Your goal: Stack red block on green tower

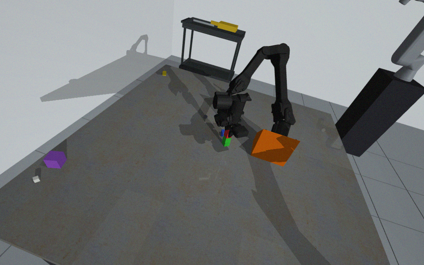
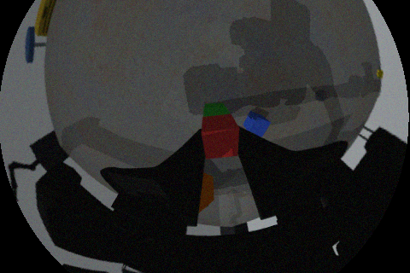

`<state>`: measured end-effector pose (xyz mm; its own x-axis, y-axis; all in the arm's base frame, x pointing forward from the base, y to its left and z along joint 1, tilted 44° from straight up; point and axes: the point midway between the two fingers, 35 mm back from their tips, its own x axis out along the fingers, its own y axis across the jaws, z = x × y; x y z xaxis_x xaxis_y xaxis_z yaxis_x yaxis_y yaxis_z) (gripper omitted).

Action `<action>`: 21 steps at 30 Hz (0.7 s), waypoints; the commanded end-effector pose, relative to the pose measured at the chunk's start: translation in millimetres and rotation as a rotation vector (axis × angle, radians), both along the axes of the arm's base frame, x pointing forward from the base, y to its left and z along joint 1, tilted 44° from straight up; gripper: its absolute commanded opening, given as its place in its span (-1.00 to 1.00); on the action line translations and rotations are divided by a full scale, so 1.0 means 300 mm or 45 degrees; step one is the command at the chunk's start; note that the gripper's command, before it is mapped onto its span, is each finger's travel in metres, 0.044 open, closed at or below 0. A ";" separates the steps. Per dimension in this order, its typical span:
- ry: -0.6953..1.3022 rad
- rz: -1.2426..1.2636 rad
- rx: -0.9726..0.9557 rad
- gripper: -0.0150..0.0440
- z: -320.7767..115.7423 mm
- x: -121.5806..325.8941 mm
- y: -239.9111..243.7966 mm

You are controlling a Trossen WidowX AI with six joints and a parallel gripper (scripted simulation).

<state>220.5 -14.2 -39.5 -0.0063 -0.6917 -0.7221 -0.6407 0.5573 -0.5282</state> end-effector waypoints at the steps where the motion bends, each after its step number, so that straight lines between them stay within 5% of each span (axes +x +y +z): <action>1: 0.005 0.006 -0.004 -0.49 -0.002 -0.001 -0.003; 16: 0.005 0.006 -0.003 -0.49 0.014 0.000 0.014; 21: 0.011 0.004 -0.004 -0.05 0.000 -0.004 -0.002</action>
